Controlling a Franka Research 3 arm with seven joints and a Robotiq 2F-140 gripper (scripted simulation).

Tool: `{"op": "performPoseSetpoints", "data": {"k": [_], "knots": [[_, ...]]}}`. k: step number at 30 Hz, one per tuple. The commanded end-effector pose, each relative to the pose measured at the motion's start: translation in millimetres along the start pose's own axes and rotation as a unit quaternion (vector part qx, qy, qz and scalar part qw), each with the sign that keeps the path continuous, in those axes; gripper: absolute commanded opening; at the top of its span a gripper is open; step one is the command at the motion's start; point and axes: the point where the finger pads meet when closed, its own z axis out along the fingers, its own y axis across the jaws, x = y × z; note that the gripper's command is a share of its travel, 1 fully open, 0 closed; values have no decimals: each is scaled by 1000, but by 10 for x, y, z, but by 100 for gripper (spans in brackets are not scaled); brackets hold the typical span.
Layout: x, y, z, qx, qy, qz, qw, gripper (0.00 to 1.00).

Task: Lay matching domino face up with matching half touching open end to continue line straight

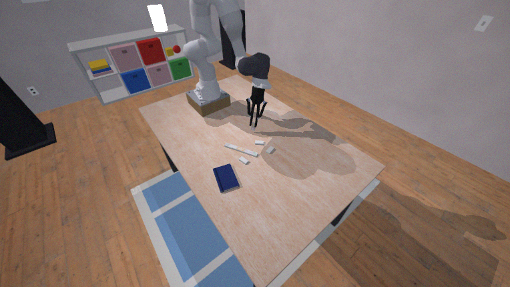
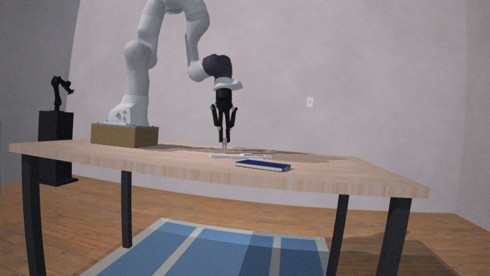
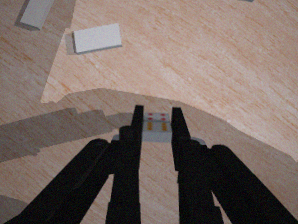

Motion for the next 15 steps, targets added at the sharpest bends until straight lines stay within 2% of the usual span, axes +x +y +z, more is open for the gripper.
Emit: {"op": "performPoseSetpoints", "data": {"k": [1, 4, 6, 15], "knots": [[9, 46, 18, -3, 41, 58, 997, 22], [-18, 43, 15, -4, 62, 58, 996, 22], [-18, 43, 15, -4, 62, 58, 996, 22], [-109, 32, 12, -8, 131, 57, 990, 22]]}}
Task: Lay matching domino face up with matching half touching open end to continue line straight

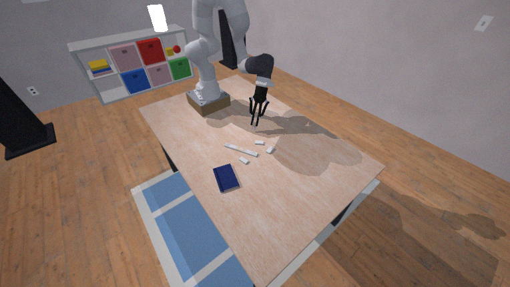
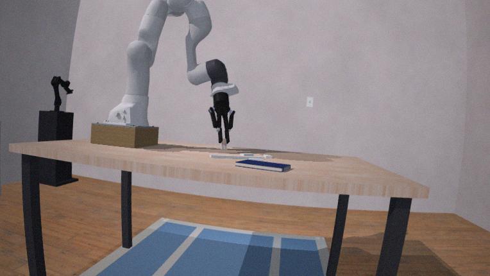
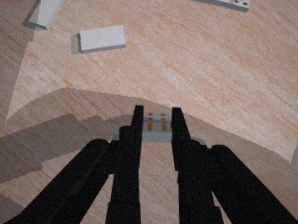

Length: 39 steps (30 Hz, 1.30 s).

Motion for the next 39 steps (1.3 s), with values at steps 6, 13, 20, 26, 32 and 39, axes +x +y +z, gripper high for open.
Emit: {"op": "performPoseSetpoints", "data": {"k": [6, 13, 20, 26, 32, 39], "knots": [[-1, 59, 26, -9, 88, 66, 994, 22], [-47, 52, 26, -11, 122, 66, 990, 22], [-108, 44, 31, -14, 168, 65, 984, 22], [-139, 40, 35, -16, 191, 65, 979, 22], [-181, 34, 44, -18, 223, 64, 973, 22], [-224, 29, 56, -20, 256, 64, 964, 22]]}}
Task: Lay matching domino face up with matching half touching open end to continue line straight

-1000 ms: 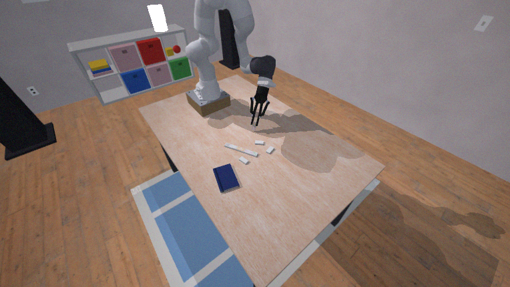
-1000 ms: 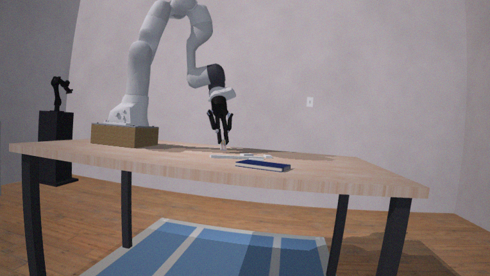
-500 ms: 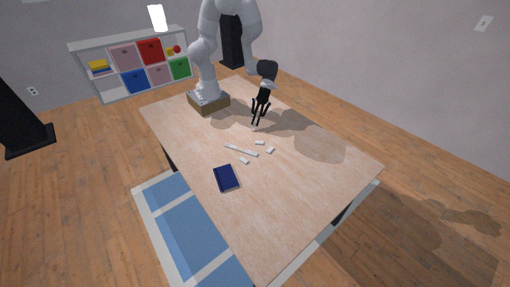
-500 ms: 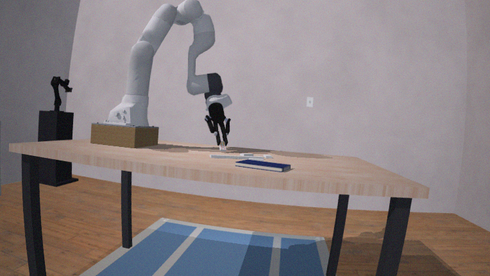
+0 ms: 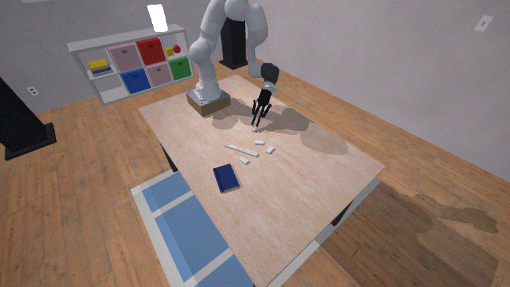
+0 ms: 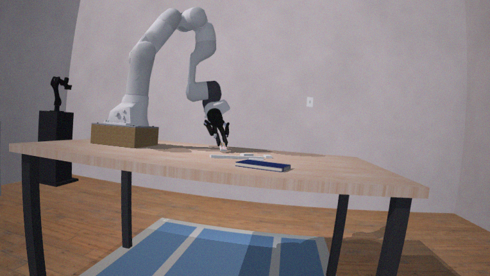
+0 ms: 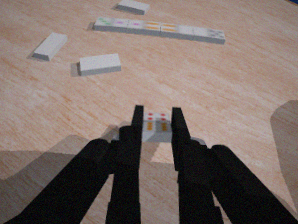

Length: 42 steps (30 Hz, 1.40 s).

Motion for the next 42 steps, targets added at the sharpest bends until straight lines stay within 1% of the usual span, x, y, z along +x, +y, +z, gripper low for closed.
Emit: {"op": "performPoseSetpoints", "data": {"k": [1, 3, 18, 20, 35, 42], "knots": [[67, 34, 27, -8, 30, 27, 999, 22], [67, 34, 27, -8, 30, 27, 999, 22], [-8, 30, 20, -9, 87, 27, 996, 22], [-8, 30, 20, -9, 87, 27, 996, 22], [-60, 27, 20, -10, 125, 26, 992, 22], [-71, 26, 20, -11, 134, 26, 991, 22]]}}
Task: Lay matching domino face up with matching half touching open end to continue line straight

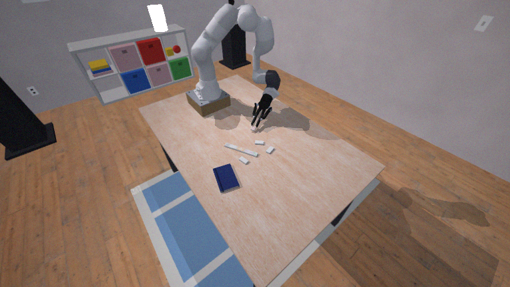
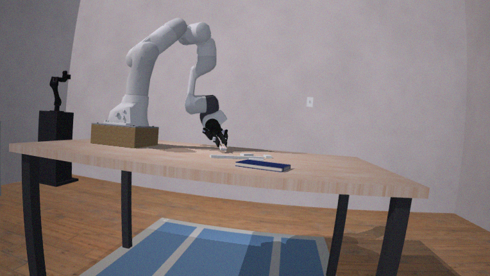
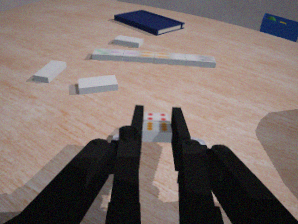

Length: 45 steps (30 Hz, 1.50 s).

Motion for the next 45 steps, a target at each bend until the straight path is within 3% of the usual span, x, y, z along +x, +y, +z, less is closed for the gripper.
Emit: {"op": "performPoseSetpoints", "data": {"k": [1, 45], "knots": [[25, 16, 9, -3, 11, 7, 1000, 22], [3, 15, 5, -3, 28, 7, 1000, 22]]}}
